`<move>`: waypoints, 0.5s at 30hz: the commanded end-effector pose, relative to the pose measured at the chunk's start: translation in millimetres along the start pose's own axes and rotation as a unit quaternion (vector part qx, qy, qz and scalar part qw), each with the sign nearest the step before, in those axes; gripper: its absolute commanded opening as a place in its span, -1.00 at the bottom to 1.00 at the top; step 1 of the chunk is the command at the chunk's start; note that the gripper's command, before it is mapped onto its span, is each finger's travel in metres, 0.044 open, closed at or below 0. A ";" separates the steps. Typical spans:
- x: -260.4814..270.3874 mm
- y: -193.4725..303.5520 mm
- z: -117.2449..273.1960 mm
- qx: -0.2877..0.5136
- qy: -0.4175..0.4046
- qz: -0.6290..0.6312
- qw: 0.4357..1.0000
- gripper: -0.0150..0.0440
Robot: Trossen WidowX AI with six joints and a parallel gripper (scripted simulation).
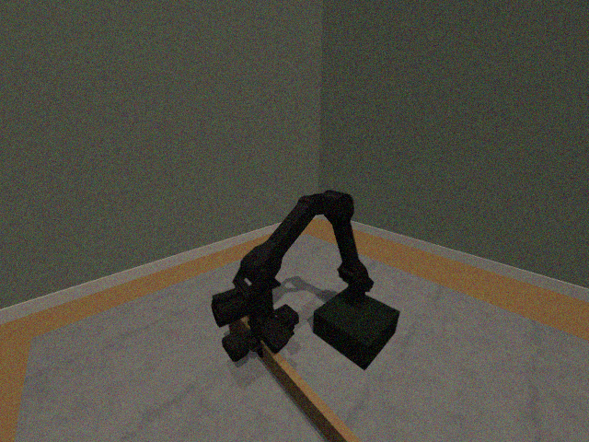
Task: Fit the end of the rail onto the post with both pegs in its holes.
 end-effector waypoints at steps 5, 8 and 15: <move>0.0 0.0 0.0 0.000 0.000 0.000 1.000 -0.05; 0.0 0.0 0.0 0.000 0.000 0.000 1.000 0.22; 0.0 0.0 0.0 0.000 0.000 0.000 1.000 0.84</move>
Point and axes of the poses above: the point midway between the two fingers, 35 mm back from their tips, its own z axis back along the fingers, its own x axis across the jaws, y = z × x, the point moved 3 cm from there along z, back along the fingers, and after that the axes turned 12 degrees about -z, right-handed, at the moved point
